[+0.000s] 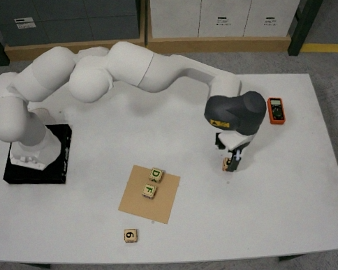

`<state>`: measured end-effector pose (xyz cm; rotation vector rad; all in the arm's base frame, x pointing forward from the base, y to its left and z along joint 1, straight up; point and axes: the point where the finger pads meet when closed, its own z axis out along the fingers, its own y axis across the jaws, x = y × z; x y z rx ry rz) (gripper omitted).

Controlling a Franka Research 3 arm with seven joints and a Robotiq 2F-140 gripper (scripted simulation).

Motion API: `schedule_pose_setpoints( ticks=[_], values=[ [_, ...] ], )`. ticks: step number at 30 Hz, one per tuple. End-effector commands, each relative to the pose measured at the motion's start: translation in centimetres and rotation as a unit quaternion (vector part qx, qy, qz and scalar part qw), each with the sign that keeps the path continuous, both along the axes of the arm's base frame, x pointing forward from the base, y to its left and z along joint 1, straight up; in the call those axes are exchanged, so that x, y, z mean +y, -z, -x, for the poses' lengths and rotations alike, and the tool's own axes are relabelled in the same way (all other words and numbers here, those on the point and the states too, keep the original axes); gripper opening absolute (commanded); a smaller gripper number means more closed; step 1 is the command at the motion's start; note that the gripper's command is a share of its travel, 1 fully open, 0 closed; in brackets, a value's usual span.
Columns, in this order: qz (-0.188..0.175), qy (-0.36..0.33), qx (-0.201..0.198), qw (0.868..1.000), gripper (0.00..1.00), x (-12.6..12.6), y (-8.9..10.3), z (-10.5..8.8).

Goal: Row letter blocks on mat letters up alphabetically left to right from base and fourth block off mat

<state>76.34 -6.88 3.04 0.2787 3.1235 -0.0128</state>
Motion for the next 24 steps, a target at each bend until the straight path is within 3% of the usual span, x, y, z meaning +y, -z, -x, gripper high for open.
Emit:
schedule_pose_setpoints(
  ticks=[1, 15, 24],
  values=[
    [-0.001, 0.000, 0.000, 1.000, 0.55, 0.1, 0.0, 0.0],
    [-0.001, 0.000, 0.000, 1.000, 0.55, 0.1, 0.1, 0.0],
    [-0.001, 0.000, 0.000, 1.000, 0.55, 0.1, 1.5, 0.0]
  ],
)
